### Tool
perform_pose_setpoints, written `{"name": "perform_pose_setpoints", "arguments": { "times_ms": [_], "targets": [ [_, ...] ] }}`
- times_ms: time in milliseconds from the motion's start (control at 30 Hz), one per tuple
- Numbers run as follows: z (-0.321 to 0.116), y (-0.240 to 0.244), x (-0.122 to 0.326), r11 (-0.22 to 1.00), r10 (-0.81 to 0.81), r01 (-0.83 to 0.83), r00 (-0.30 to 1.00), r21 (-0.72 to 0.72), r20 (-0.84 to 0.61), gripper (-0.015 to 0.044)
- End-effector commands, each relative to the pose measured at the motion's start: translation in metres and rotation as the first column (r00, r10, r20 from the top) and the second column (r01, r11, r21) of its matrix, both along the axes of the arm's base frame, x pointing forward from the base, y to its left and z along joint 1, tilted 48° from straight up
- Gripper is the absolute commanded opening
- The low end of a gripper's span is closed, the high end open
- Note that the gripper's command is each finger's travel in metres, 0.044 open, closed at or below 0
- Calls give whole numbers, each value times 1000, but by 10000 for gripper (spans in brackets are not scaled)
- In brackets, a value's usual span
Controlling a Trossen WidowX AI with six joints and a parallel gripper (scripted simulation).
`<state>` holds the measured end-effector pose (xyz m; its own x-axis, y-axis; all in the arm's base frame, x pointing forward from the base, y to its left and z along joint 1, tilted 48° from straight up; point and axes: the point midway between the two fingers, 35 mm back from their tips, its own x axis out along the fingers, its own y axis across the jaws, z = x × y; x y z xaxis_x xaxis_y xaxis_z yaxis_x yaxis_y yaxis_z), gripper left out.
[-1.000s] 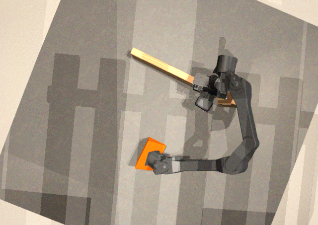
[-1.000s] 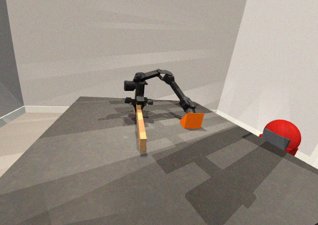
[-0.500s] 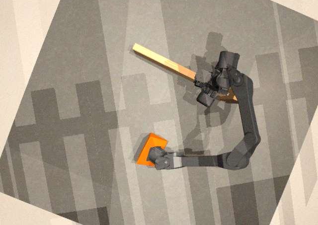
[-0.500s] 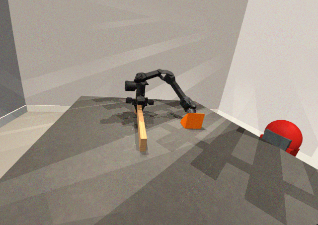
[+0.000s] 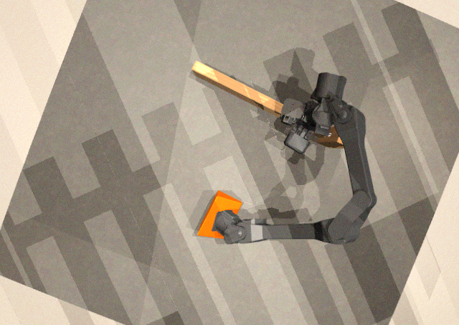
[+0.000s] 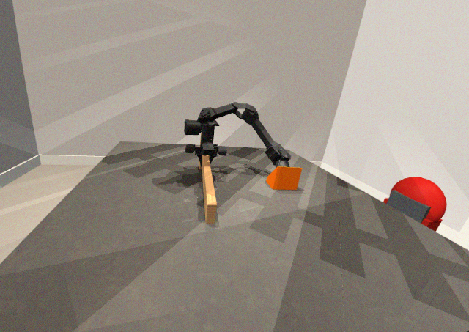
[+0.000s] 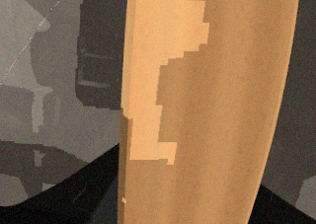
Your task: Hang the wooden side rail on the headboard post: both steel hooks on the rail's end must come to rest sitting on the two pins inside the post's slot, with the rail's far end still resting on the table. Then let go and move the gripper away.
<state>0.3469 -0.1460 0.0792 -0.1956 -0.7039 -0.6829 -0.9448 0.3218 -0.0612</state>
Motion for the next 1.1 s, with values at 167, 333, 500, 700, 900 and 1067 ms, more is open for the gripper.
{"name": "perform_pose_setpoints", "arguments": {
  "times_ms": [167, 333, 500, 700, 900, 1067],
  "targets": [
    [2, -1, 1, 1000, 5, -5, 1000, -10, 8, 0],
    [1, -2, 1, 1000, 5, -5, 1000, -10, 8, 0],
    [1, -2, 1, 1000, 5, -5, 1000, -10, 8, 0],
    [0, -3, 1, 1000, 5, -5, 1000, -10, 8, 0],
    [-2, -2, -1, 1000, 2, -2, 1000, 0, -1, 131],
    [-2, -2, -1, 1000, 2, -2, 1000, 0, -1, 263]
  ]
}}
